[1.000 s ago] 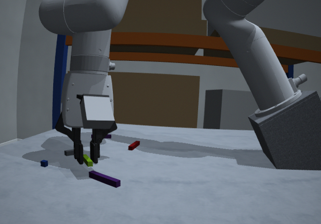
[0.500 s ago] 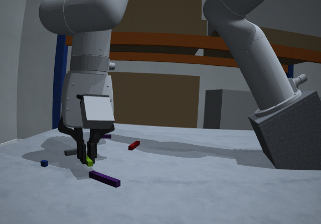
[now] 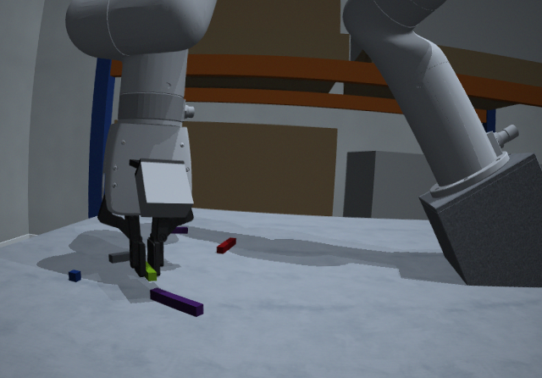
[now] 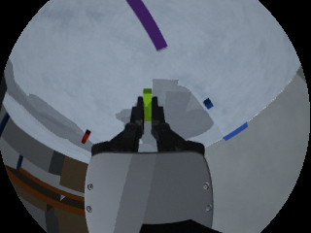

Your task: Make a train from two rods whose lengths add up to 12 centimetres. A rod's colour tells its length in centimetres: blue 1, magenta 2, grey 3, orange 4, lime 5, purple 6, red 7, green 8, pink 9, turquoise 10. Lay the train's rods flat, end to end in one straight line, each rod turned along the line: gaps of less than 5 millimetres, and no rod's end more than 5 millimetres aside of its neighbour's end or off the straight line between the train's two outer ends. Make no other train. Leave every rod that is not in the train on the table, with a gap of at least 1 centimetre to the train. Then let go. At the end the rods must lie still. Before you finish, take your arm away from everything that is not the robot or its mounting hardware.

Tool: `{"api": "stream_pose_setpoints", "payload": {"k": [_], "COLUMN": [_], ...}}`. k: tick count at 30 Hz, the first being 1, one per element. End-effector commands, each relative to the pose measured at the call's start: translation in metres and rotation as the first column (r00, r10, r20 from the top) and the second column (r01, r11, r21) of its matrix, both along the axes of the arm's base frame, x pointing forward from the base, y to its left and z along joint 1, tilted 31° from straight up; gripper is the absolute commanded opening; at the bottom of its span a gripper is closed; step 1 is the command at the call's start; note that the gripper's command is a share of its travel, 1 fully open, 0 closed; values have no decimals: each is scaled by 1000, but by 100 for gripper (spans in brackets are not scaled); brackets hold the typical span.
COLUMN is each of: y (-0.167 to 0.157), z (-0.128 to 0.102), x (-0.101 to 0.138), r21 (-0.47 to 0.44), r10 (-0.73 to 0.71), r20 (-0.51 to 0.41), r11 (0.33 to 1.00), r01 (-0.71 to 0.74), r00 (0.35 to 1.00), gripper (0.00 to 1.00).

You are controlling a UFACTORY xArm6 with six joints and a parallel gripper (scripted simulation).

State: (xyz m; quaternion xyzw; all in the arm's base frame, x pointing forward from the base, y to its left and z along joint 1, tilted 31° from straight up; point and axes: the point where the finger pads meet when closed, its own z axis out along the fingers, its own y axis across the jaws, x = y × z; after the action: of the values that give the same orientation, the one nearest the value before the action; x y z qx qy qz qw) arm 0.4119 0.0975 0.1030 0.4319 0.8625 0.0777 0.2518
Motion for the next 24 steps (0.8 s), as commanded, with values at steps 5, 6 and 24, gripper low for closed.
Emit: {"api": "stream_pose_setpoints", "payload": {"k": [5, 6, 24], "y": [0, 0, 6], "z": [1, 1, 60], "x": [0, 0, -34], "r21": [1, 1, 1], "r10": [0, 0, 0], "r20": [2, 2, 2], "r11": [1000, 1000, 1000], "r01": [0, 0, 0], "r00": [1000, 1000, 1000], "gripper": [4, 4, 4]}}
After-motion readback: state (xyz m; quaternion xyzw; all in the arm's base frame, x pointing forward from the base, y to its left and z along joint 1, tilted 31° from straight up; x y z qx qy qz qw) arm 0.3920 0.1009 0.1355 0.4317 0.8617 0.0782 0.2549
